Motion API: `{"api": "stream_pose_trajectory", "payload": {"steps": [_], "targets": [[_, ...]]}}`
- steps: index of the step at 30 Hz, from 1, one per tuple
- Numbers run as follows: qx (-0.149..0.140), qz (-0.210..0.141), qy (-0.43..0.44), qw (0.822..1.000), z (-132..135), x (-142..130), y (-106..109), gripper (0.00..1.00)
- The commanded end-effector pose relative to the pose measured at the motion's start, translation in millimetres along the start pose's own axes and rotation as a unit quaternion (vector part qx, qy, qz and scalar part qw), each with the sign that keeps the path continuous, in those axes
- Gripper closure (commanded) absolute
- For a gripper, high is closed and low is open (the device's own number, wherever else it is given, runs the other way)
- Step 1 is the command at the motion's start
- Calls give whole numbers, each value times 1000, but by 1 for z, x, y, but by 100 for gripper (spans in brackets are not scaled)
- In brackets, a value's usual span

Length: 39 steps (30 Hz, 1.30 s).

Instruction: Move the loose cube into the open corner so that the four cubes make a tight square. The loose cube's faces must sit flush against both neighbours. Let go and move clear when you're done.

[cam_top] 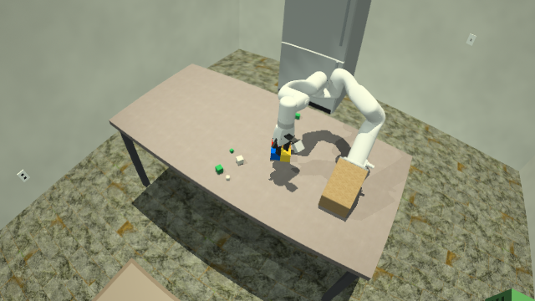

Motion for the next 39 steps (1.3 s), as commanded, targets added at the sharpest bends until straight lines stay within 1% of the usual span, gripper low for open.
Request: {"api": "stream_pose_trajectory", "payload": {"steps": [1,3,4,8,13,14,29,39], "targets": [[6,-9,-139,990,4,-1,2,51],[6,-9,-139,990,4,-1,2,51],[9,-10,-201,980,4,-1,2,51],[12,-13,-271,962,4,-1,2,51],[19,-20,-372,928,4,-1,2,51],[20,-21,-379,925,4,-1,2,51],[20,-21,-379,925,4,-1,1,51],[20,-21,-379,925,4,-1,-6,51]]}}
Point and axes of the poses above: the point where the finger pads meet when closed, its own y axis back along the fingers, its own z axis across the jaws, x = y × z, the point moved 2 cm from there along y, back along the fingers, and after that the axes turned 11 degrees about y, right-handed, at the moved point
